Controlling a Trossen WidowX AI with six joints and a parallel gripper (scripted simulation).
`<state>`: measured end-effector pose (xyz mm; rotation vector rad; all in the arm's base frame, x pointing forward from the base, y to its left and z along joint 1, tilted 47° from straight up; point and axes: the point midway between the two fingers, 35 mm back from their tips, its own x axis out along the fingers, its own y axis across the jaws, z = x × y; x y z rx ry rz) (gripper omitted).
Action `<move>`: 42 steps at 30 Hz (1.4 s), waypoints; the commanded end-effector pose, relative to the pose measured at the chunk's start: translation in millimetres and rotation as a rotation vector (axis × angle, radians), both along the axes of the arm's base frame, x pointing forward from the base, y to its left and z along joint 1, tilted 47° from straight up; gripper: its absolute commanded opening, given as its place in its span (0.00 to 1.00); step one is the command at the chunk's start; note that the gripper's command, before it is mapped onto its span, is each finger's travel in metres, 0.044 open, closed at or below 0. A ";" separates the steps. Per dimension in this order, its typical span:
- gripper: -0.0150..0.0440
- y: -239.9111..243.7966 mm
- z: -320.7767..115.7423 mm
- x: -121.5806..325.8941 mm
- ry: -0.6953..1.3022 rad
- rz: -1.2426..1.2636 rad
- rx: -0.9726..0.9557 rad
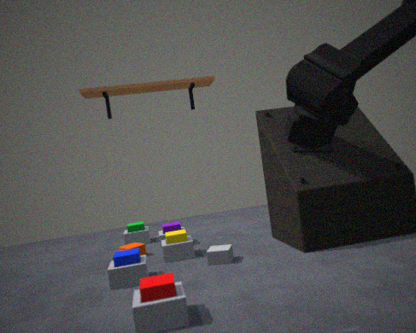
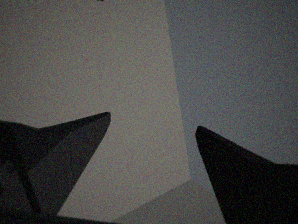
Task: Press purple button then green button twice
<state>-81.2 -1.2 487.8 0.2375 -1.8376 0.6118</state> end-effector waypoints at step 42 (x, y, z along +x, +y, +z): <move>0.93 -0.8 -421.3 476.1 2.265 -0.377 -1.263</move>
